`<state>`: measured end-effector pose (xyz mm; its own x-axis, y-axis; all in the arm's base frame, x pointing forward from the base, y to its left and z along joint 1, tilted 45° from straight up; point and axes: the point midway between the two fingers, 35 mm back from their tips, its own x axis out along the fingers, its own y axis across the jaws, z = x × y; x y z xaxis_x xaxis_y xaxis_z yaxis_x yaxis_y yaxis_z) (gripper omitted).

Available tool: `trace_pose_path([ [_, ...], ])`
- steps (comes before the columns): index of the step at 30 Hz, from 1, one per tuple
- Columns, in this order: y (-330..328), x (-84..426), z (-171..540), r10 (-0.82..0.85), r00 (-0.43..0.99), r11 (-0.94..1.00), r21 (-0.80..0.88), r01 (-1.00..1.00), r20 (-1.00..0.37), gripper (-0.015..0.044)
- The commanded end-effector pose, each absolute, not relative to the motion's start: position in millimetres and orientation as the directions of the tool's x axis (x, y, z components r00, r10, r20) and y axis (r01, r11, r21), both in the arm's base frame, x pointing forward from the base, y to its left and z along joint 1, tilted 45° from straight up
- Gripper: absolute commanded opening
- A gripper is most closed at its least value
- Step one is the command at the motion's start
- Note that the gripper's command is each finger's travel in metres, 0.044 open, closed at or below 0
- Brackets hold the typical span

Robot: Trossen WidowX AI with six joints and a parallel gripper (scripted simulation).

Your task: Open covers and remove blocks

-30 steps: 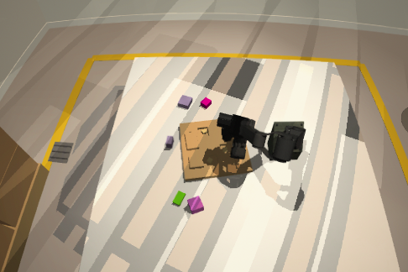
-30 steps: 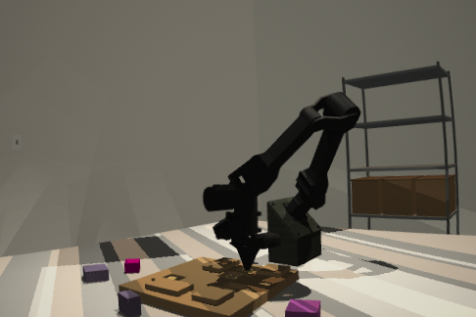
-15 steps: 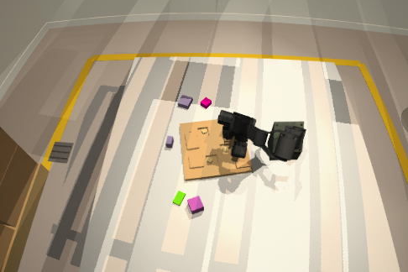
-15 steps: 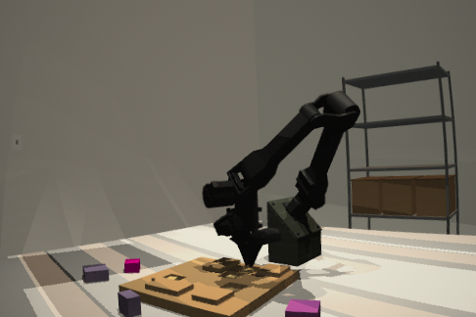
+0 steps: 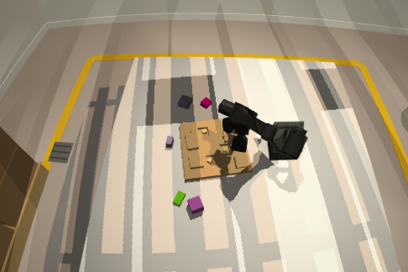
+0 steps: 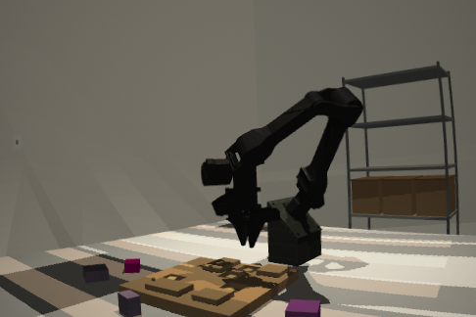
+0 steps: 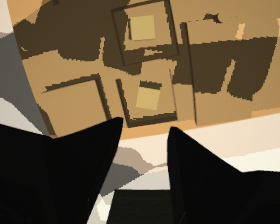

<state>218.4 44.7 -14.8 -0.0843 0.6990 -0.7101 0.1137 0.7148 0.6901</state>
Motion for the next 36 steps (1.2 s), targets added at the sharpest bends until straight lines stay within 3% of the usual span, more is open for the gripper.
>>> trace_pose_path([
  [1,45.3,219.8,-14.4,0.695,-0.08,0.718,0.688,0.104,-0.714,0.0144],
  [20,52.4,219.3,-21.4,0.695,-0.08,0.706,0.7,-0.108,-0.714,0.0144],
  [36,62.4,218.5,-32.1,0.696,-0.08,0.717,0.696,0.035,-0.713,0.0144],
])
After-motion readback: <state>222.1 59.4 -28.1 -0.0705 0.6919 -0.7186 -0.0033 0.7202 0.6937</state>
